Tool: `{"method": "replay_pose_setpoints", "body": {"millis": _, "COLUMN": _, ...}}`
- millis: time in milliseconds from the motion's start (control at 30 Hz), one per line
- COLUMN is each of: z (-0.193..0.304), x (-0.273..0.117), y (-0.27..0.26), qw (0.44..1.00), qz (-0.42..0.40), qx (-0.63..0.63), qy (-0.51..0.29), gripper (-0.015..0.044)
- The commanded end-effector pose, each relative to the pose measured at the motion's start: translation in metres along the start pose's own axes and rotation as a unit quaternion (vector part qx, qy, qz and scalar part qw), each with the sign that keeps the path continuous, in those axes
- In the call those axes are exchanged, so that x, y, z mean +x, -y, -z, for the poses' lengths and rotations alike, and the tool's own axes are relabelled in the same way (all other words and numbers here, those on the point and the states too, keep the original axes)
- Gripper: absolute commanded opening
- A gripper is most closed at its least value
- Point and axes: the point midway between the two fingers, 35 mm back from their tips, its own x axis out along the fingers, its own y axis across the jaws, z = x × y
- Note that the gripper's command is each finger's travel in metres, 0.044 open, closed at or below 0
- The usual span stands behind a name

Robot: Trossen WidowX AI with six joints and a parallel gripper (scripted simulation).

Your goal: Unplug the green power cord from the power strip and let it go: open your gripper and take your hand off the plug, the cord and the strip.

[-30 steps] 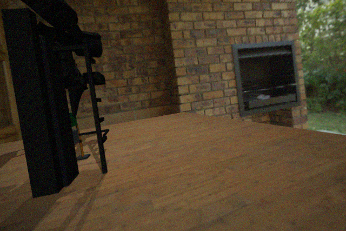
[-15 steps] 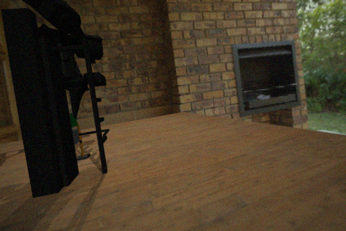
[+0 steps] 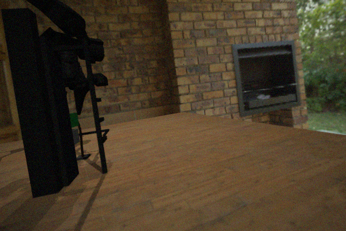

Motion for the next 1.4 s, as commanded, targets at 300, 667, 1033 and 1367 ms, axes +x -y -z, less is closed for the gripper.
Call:
{"method": "replay_pose_setpoints", "body": {"millis": 300, "z": -0.013, "x": -0.001, "y": 0.0, "qw": 1.0, "qz": -0.003, "qx": 0.008, "qy": 0.012, "gripper": 0.0105}}
{"method": "replay_pose_setpoints", "body": {"millis": 667, "z": -0.013, "x": -0.001, "y": 0.0, "qw": 1.0, "qz": -0.003, "qx": 0.008, "qy": 0.012, "gripper": 0.016}}
{"method": "replay_pose_setpoints", "body": {"millis": 1033, "z": -0.011, "x": -0.011, "y": -0.001, "qw": 1.0, "qz": 0.002, "qx": 0.0, "qy": 0.019, "gripper": 0.016}}
{"method": "replay_pose_setpoints", "body": {"millis": 1367, "z": 0.004, "x": -0.01, "y": -0.001, "qw": 1.0, "qz": 0.002, "qx": 0.0, "qy": 0.019, "gripper": 0.016}}
